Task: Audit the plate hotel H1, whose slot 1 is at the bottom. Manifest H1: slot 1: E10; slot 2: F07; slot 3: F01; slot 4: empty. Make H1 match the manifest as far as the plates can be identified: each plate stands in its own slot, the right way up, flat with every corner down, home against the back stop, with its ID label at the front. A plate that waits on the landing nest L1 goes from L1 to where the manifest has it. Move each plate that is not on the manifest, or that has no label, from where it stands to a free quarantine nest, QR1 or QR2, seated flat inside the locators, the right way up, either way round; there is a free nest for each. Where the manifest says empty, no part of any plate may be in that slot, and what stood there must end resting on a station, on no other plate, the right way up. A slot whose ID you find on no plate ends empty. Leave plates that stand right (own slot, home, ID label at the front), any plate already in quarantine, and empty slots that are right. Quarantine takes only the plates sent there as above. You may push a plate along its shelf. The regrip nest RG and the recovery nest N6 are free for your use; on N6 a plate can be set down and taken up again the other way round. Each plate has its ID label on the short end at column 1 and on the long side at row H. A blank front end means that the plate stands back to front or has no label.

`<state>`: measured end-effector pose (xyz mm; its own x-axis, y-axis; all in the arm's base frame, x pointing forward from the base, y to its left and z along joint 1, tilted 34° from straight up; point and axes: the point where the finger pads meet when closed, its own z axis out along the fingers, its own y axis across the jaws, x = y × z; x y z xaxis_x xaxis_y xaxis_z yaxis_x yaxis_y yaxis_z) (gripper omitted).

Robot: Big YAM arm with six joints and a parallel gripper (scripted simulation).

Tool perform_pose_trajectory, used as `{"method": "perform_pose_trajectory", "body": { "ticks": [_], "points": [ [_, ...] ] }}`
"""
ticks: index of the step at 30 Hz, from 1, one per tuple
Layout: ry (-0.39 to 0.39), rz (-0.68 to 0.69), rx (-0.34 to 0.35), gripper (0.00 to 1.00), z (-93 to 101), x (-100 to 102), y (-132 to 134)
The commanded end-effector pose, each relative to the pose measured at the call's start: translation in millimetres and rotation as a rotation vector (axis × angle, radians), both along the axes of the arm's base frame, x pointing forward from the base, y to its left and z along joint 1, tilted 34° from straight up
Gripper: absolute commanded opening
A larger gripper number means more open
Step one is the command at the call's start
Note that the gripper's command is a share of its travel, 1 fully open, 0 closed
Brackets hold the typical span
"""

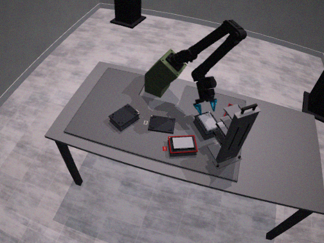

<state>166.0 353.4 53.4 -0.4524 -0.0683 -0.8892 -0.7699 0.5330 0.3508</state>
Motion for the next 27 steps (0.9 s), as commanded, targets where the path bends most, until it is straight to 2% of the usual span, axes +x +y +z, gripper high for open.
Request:
{"method": "perform_pose_trajectory", "body": {
  "ticks": [1,7,9,20,27],
  "points": [
    [0.012,0.000,0.009,1.00,-4.6,-7,-6],
    [0.013,-0.014,0.007,1.00,-9.7,-5,-10],
    [0.014,0.000,0.005,1.00,-12.3,-11,-9],
    [0.016,0.000,-0.001,1.00,-25.6,-18,-12],
    [0.005,0.000,0.029,1.00,-23.7,-14,4]
  ]
}}
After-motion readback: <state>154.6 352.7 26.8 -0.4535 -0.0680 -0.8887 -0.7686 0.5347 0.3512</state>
